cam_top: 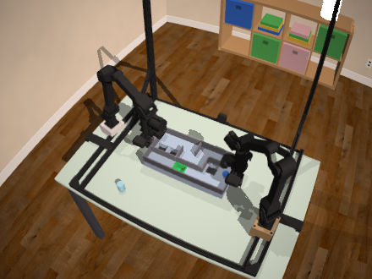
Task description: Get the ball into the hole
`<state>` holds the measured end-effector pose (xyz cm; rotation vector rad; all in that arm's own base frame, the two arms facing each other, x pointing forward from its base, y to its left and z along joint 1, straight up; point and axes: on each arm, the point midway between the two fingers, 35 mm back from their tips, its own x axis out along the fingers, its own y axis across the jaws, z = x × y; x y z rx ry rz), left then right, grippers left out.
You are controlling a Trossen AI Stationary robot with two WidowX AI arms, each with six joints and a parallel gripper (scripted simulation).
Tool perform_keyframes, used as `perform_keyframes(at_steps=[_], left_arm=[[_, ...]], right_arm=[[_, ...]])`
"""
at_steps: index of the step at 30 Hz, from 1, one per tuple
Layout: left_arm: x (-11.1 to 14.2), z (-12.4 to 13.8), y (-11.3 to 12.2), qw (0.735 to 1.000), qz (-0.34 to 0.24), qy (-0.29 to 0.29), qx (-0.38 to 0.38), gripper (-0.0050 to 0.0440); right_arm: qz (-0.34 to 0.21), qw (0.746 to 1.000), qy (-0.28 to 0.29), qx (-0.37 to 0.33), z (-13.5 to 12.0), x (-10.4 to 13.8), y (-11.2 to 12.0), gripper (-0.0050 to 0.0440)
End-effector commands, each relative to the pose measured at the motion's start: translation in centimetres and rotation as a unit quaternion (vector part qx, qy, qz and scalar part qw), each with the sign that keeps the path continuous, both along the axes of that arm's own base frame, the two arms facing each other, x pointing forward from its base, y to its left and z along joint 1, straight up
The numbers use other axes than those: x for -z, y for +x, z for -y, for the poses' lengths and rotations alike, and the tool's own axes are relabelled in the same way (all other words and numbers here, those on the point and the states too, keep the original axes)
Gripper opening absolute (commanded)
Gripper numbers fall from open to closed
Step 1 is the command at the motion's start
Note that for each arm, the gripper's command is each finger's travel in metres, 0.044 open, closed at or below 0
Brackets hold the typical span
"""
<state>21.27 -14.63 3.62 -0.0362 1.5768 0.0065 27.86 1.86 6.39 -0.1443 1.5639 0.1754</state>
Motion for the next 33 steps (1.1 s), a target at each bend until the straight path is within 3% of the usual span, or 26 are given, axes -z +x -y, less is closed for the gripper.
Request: perform_keyframes(at_steps=[1,8,25,33], left_arm=[[-0.16,0.31,0.17,1.000,-0.004,0.018,-0.001,0.0020],[-0.19,0.45,0.18,0.999,-0.005,0.034,-0.001,0.0020],[0.26,0.02,0.09,1.000,0.006,-0.016,-0.001,0.0020],[0.13,0.06,0.11,1.000,0.003,-0.012,-0.001,0.0020]], right_arm=[[0.009,1.000,-0.017,-0.001,-0.17,0.06,-0.20,0.0020],[0.013,0.999,-0.032,-0.001,-0.30,0.09,-0.24,0.0020],[-0.007,1.000,0.015,-0.001,0.10,-0.37,-0.07,0.0020],[-0.003,1.000,0.011,-0.001,0.07,-0.22,-0.10,0.0020]])
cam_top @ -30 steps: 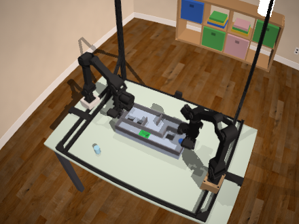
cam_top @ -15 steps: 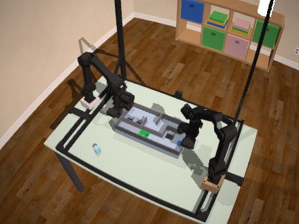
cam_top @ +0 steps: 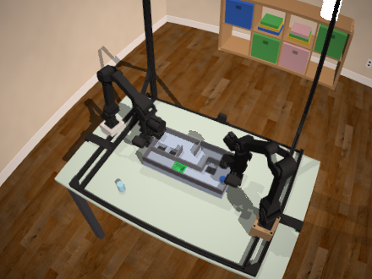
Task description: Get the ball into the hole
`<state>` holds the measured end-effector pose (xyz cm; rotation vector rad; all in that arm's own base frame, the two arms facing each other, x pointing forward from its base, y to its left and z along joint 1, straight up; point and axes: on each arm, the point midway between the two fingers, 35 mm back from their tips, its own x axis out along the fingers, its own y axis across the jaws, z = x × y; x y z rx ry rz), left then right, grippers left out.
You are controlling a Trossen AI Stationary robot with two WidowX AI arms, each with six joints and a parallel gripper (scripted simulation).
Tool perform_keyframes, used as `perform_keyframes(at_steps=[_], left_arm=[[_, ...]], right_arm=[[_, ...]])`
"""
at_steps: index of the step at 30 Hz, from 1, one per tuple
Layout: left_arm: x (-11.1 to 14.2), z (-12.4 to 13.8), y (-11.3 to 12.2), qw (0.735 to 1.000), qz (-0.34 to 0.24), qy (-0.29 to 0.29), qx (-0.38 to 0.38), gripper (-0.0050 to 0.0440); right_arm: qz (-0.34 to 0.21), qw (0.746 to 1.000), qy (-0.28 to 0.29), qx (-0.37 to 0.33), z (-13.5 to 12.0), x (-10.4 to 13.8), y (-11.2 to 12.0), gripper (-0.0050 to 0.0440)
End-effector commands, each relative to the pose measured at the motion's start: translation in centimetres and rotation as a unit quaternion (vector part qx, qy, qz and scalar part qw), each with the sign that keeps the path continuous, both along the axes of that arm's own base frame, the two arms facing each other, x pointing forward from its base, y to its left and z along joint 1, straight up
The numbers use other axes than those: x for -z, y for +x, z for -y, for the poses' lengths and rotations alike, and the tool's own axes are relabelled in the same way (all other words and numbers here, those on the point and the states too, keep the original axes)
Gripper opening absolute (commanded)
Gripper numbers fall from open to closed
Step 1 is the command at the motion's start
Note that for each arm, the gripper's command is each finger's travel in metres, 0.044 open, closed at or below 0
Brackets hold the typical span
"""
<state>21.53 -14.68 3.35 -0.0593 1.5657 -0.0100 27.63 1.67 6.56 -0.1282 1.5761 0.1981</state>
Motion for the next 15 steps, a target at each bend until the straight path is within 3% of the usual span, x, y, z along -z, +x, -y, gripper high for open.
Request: perform_keyframes(at_steps=[1,8,15], left_arm=[[-0.19,0.04,-0.14,1.000,-0.004,0.006,0.001,0.0020],[-0.27,0.35,-0.12,0.999,-0.007,0.042,0.001,0.0020],[-0.29,0.35,-0.11,0.999,-0.007,0.042,0.001,0.0020]], right_arm=[[0.006,1.000,-0.005,0.001,-0.16,0.00,0.11,0.0020],[0.015,0.999,-0.040,0.001,-0.46,0.07,0.03,0.0020],[0.016,0.999,-0.041,0.001,-0.46,0.09,0.03,0.0020]])
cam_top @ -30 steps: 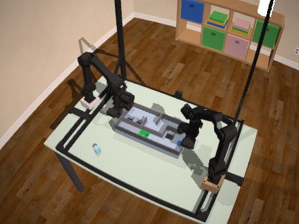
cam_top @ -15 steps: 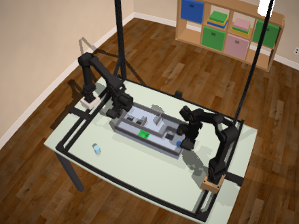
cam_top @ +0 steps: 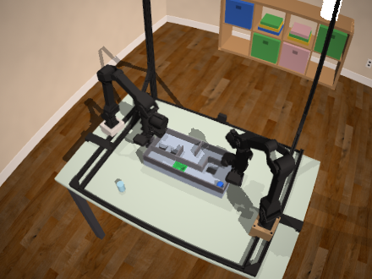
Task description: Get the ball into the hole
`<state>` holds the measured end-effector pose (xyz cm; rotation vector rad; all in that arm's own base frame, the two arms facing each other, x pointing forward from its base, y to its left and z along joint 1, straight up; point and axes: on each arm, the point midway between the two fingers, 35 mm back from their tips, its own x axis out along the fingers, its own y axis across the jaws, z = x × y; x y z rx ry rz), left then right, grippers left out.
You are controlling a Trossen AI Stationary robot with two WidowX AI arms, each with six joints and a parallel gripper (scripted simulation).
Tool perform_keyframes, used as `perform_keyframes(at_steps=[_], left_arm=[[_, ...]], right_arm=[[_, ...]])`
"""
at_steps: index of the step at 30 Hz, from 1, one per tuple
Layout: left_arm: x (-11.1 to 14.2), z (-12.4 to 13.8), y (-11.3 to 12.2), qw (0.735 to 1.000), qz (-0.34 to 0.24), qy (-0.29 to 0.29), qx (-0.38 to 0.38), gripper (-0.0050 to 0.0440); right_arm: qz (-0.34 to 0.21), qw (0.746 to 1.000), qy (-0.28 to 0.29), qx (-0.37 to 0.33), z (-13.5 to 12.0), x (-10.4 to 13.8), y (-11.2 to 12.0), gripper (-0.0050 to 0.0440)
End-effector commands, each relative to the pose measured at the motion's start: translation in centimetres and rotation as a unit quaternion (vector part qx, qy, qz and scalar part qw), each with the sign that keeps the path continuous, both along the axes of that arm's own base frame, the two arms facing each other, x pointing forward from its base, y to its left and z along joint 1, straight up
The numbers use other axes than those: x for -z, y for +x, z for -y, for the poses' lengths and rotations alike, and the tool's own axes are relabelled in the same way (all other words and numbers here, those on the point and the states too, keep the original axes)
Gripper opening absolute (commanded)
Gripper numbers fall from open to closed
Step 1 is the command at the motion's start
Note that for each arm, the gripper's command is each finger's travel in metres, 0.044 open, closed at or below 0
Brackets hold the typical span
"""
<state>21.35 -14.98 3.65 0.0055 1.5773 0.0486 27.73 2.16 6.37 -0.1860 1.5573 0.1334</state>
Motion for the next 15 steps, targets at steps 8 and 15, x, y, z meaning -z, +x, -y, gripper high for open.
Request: perform_keyframes(at_steps=[8,15], left_arm=[[0.02,-0.34,0.06,0.999,0.001,-0.043,-0.001,0.0020],[0.27,-0.22,0.01,1.000,0.006,-0.029,-0.001,0.0020]], right_arm=[[-0.007,0.999,0.042,-0.001,0.42,-0.11,0.02,0.0020],[-0.010,1.000,0.028,-0.001,0.29,-0.37,0.04,0.0020]])
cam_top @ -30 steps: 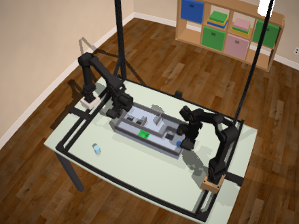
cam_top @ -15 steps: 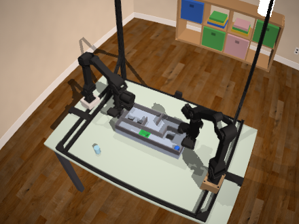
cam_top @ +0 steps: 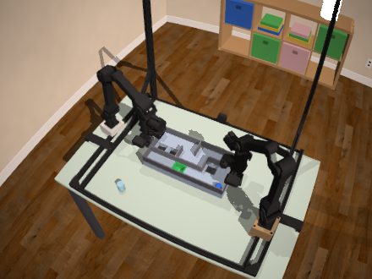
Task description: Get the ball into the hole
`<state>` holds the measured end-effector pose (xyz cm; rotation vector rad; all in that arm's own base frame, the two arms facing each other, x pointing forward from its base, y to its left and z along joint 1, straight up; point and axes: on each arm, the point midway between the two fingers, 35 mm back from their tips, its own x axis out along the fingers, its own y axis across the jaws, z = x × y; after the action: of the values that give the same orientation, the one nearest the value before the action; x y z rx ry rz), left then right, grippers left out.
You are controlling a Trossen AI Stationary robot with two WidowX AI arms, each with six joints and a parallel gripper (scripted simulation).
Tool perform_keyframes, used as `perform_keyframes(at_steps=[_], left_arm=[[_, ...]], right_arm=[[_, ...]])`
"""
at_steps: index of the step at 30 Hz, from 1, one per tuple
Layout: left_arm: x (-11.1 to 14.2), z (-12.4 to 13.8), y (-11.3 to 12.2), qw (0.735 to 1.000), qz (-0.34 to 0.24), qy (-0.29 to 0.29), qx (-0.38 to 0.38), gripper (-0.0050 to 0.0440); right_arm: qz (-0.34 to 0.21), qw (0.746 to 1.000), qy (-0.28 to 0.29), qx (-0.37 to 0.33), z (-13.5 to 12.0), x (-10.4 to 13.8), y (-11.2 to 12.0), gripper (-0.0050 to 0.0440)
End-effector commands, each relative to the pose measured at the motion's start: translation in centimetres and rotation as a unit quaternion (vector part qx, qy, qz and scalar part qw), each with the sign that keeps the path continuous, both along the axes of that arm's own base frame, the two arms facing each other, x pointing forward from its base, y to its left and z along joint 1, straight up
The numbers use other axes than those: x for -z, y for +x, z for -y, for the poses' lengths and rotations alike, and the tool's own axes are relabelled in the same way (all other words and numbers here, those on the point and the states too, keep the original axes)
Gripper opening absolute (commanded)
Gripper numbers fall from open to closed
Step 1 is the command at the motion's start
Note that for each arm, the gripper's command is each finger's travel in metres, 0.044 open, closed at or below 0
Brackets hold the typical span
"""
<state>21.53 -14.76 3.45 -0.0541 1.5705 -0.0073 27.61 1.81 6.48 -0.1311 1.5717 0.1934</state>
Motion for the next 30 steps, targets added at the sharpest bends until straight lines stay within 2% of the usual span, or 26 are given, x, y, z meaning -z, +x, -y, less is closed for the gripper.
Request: perform_keyframes(at_steps=[1,13,24,30], left_arm=[[0.1,0.0,-0.2,1.000,0.002,0.007,0.000,0.0020],[0.0,0.3,-0.2,0.999,0.000,0.042,0.000,0.0020],[-0.9,0.0,0.0,1.000,-0.018,0.004,0.000,0.0020],[-0.8,-0.1,0.0,1.000,-0.018,0.000,0.000,0.0020]], right_arm=[[0.001,1.000,-0.008,0.000,-0.1,-0.3,0.2,0.0020],[0.009,0.999,-0.042,0.000,-0.4,-0.2,0.1,0.0020],[0.020,1.000,-0.001,0.000,0.0,0.7,0.0,0.0020],[0.019,1.000,0.003,0.000,0.0,0.7,0.0,0.0020]])
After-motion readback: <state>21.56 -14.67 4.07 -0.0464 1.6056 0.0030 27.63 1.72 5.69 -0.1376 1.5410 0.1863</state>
